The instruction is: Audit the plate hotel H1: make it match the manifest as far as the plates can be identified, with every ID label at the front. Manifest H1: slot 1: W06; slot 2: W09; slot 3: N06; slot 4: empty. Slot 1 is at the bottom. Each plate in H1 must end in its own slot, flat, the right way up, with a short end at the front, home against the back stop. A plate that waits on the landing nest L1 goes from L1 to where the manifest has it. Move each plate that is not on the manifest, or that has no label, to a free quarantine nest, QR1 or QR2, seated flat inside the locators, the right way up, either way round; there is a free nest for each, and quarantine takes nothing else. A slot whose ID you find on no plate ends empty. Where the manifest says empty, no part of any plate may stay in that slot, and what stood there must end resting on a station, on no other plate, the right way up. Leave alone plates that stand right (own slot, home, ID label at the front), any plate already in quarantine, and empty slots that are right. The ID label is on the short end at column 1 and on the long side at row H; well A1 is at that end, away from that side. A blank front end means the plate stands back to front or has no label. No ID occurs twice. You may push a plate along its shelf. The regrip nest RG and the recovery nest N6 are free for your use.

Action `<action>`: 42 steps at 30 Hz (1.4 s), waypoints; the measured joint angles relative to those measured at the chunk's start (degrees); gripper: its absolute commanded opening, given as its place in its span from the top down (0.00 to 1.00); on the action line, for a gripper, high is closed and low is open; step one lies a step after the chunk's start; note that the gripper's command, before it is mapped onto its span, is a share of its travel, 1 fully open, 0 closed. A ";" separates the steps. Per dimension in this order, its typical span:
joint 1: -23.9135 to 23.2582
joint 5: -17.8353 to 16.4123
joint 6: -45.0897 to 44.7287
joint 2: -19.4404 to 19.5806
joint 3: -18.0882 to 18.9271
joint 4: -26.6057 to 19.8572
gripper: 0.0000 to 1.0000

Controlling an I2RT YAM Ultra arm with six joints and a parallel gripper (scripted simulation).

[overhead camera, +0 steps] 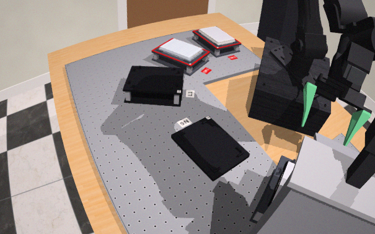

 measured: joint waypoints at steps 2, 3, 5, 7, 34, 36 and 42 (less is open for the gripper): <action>-0.15 -0.04 -0.09 0.79 -1.42 1.44 0.00; -0.24 -0.11 -0.15 1.20 -2.08 2.23 0.00; -0.35 -0.20 -0.22 1.86 -3.02 3.26 0.00; -0.59 -0.35 -0.37 2.49 -3.67 4.90 0.00; -1.68 -1.36 -1.16 9.94 -9.77 21.27 0.00; -1.68 -1.36 -1.16 9.94 -9.77 21.27 0.00; -1.68 -1.36 -1.16 9.94 -9.77 21.27 0.00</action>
